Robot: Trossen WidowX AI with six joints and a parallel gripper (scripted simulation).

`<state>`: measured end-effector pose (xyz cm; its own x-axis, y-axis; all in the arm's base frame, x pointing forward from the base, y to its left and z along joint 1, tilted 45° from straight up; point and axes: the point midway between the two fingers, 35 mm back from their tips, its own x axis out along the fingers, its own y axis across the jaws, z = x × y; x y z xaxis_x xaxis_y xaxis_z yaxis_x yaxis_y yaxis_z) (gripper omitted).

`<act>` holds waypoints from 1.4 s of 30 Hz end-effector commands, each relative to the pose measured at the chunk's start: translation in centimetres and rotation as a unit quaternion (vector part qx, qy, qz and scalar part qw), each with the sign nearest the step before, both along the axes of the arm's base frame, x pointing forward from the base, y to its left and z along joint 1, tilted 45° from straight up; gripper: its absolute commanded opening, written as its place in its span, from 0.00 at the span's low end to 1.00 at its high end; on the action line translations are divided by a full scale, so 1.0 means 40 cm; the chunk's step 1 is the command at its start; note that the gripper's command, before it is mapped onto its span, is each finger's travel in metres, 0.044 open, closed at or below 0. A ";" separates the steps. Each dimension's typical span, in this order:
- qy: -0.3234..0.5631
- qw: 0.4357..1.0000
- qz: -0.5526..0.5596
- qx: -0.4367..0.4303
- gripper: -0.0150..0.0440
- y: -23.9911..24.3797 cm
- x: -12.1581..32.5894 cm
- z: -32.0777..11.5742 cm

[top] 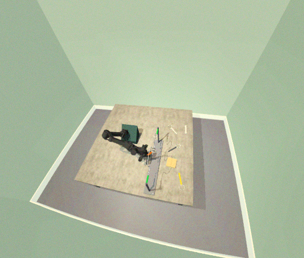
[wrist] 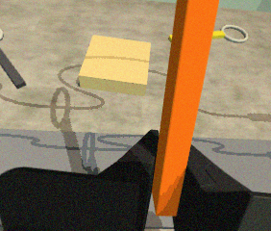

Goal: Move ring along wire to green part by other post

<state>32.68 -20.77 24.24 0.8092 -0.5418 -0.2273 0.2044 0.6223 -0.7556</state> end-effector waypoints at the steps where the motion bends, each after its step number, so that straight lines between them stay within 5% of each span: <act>1: 0.000 1.000 -0.002 0.008 0.00 0.008 -0.002 -0.015; 20: -0.010 0.997 0.000 0.082 0.00 0.073 0.008 -0.078; 42: -0.038 0.953 0.005 0.301 0.00 0.238 0.032 -0.154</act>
